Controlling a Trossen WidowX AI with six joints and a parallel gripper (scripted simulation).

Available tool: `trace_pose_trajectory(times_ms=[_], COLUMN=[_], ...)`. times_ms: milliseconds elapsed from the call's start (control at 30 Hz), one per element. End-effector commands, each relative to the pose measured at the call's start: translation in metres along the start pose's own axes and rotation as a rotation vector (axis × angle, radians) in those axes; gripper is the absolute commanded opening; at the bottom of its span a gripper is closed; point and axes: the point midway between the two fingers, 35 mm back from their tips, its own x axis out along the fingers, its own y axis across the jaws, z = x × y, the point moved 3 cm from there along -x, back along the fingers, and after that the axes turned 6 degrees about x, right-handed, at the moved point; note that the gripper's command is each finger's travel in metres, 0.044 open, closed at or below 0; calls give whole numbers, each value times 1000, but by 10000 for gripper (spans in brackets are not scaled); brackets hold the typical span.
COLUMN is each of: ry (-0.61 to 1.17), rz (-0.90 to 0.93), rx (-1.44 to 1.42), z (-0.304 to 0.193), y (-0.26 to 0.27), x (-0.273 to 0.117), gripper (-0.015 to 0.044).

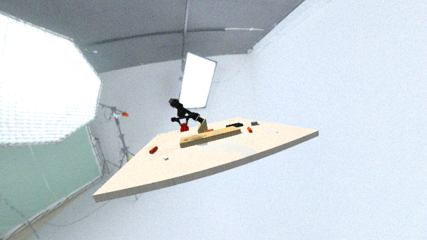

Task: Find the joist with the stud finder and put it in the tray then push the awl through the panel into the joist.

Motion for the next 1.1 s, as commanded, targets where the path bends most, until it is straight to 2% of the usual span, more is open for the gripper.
trace_pose_trajectory(times_ms=[0,1067], ry=[2,1], rz=[-1,-4], rx=[-4,-4], z=[0,-14], y=[1,-1], x=[7,56], gripper=[0,0])
